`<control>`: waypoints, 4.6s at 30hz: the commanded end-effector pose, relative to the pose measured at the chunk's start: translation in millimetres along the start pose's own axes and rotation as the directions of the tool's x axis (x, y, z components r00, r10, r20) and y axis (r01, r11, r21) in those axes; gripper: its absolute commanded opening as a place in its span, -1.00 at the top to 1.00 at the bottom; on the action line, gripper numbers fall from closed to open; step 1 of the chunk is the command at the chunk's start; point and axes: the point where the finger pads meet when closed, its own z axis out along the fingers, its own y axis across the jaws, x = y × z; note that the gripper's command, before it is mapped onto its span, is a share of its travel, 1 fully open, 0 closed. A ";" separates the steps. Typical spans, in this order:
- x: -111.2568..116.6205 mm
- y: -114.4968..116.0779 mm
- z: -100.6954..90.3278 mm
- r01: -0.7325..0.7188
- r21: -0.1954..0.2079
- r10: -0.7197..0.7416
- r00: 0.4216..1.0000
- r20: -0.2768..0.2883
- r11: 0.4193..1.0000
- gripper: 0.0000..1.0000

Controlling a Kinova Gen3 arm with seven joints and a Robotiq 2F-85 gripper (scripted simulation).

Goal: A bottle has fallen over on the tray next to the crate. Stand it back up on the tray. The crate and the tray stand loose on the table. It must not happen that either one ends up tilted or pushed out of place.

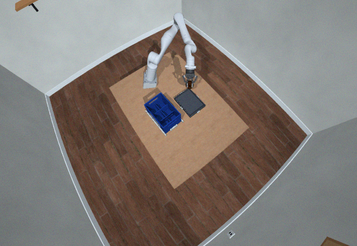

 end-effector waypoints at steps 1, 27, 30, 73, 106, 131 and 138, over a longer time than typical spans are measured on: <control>0.4 -0.3 -0.4 0.008 0.002 -0.008 1.000 -0.020 1.000 1.00; 0.4 -0.4 -0.5 0.008 0.003 -0.008 0.999 -0.033 1.000 1.00; 0.4 -0.4 -0.5 0.008 0.003 -0.008 0.999 -0.033 1.000 1.00; 0.0 -0.4 -0.6 0.008 0.000 -0.008 0.991 -0.131 1.000 1.00; 0.0 -0.4 -0.6 0.008 0.003 -0.007 0.978 -0.206 1.000 1.00; 0.0 -0.4 -0.6 0.008 0.003 -0.007 0.978 -0.206 1.000 1.00; 0.0 -0.4 -0.6 0.008 0.003 -0.007 0.978 -0.210 1.000 1.00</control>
